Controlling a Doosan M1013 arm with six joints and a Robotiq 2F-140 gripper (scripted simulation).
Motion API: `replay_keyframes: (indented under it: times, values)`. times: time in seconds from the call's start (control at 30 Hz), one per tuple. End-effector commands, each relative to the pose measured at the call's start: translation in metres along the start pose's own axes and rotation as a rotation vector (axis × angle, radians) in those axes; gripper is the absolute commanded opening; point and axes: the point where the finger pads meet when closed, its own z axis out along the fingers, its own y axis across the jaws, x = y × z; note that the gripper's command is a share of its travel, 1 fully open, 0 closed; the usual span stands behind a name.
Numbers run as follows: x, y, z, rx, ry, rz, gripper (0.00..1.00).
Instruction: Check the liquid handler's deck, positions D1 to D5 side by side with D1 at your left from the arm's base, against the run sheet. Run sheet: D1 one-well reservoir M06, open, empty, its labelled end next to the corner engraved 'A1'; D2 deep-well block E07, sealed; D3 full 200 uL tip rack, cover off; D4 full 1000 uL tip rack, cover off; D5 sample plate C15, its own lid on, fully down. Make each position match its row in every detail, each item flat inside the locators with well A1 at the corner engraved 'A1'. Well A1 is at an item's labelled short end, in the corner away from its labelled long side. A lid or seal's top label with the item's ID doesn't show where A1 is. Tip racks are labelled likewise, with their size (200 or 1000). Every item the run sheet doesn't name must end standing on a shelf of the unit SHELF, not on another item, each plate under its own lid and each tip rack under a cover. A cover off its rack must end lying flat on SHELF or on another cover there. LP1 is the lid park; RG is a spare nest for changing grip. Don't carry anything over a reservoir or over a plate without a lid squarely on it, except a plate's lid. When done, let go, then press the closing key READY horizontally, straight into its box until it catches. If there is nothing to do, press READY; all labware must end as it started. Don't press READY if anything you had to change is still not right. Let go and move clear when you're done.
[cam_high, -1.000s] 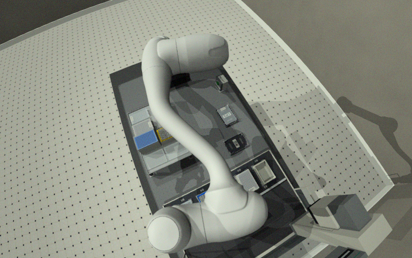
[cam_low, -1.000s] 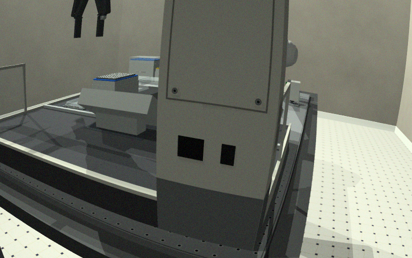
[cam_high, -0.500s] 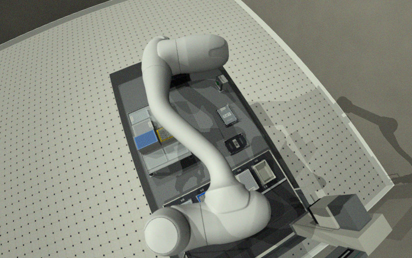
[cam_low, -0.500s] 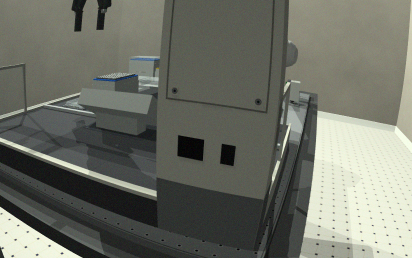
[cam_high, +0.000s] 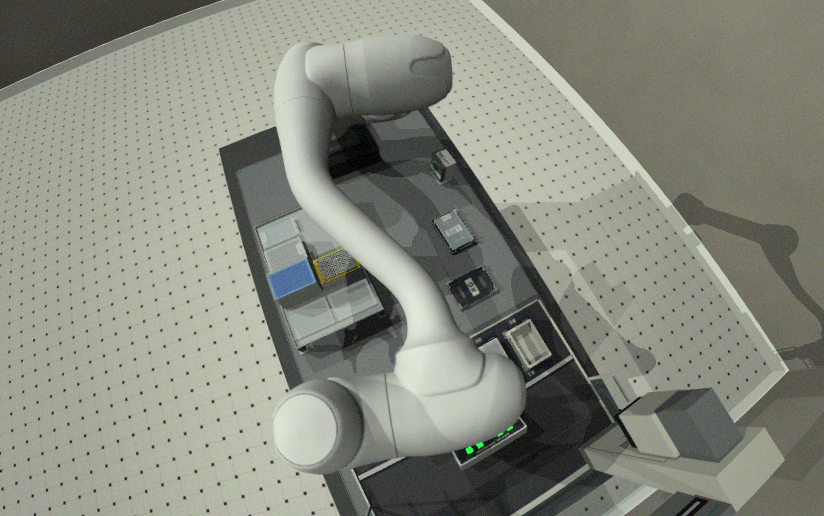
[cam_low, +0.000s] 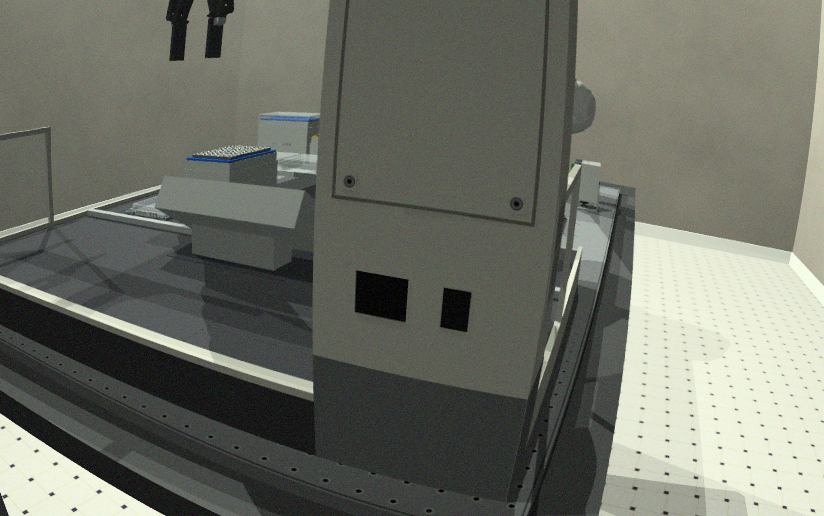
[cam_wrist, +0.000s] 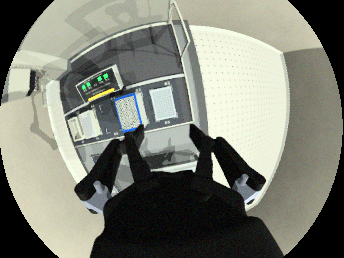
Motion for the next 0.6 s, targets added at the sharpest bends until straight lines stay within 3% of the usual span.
replay_keyframes:
  times: [0.0, 0.57]
  values:
    - [0.0001, 0.0000, -0.0019, 0.000, 0.003, 0.055, 0.66]
    - [0.0001, 0.0000, -0.0019, 0.000, 0.003, 0.355, 0.66]
